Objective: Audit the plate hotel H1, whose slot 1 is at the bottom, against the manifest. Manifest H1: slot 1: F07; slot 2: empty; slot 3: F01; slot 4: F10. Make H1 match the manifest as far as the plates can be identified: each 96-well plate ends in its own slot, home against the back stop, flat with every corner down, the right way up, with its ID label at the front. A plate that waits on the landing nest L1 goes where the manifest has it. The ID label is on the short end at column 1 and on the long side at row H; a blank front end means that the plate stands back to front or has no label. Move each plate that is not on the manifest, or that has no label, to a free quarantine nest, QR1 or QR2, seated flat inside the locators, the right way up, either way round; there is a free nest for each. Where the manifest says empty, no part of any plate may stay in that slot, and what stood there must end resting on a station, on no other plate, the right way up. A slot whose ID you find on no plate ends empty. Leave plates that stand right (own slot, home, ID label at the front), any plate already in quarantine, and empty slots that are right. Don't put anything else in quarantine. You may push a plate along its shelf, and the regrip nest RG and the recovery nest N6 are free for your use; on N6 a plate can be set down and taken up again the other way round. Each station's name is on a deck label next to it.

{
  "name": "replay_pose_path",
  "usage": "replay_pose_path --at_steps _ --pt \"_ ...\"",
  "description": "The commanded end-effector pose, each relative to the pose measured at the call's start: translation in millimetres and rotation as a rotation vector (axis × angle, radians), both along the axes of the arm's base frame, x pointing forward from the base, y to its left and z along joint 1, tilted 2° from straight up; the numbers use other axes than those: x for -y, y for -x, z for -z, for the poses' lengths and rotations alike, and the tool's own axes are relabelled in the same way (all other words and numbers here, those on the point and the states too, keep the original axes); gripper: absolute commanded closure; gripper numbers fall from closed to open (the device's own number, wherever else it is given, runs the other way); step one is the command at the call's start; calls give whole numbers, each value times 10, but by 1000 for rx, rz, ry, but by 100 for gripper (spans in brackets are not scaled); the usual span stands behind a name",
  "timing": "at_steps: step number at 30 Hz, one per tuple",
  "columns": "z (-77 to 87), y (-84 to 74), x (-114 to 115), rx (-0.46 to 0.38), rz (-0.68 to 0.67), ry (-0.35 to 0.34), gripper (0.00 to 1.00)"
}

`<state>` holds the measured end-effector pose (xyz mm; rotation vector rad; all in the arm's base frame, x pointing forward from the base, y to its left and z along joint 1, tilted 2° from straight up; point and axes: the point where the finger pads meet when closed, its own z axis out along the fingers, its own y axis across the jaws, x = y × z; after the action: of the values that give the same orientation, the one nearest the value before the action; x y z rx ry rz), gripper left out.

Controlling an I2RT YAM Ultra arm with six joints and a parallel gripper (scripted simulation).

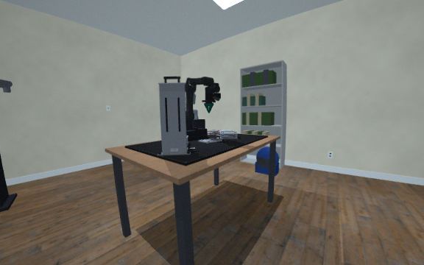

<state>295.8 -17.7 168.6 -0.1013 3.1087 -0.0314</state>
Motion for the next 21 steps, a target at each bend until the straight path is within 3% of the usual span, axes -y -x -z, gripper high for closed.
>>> replay_pose_path --at_steps 1,21 --pt "-49 -22 95 17 -22 2 100" --pt "-61 42 694 242 136 73 100"
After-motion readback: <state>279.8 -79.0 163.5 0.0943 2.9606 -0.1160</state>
